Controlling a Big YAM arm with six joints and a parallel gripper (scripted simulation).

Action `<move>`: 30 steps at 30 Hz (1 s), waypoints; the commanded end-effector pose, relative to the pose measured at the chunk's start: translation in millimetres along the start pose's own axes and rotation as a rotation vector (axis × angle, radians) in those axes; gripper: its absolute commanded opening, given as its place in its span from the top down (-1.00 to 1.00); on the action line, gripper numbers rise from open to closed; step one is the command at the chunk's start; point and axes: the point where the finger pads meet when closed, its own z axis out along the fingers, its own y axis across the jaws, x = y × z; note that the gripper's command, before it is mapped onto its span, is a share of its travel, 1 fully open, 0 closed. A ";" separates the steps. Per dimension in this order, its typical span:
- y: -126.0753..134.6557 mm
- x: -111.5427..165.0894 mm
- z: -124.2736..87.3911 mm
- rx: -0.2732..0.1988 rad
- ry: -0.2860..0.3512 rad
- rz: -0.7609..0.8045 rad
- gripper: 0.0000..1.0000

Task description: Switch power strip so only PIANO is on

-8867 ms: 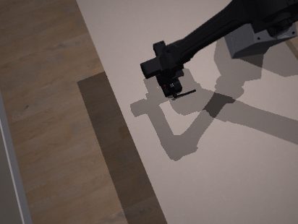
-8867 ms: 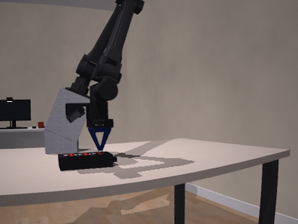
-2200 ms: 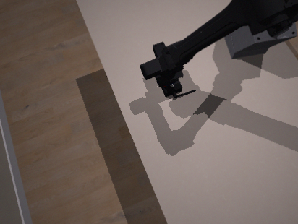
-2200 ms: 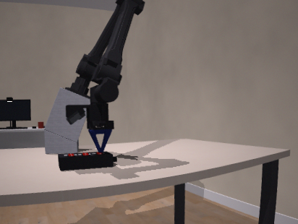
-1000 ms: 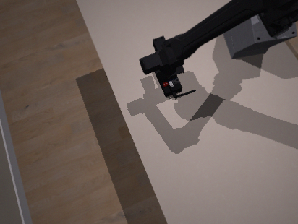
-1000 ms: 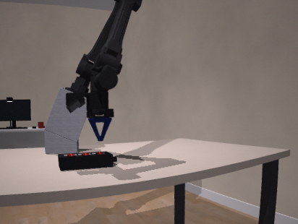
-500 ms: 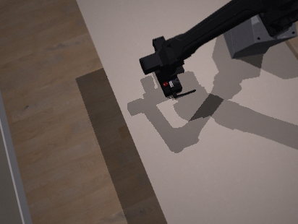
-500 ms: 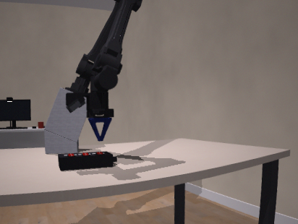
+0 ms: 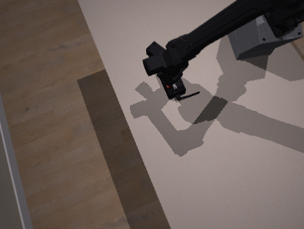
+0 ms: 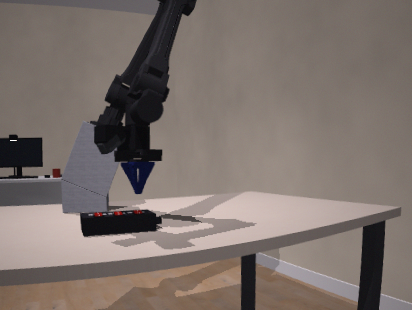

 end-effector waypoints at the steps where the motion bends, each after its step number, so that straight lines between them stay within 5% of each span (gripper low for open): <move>1: 5.4 -8.4 -19.2 -0.022 -0.008 -0.279 1.00; 19: 7.4 -10.3 -26.7 -0.029 -0.026 -1.096 1.00; 30: 10.5 -11.6 -27.7 -0.033 -0.031 -1.102 1.00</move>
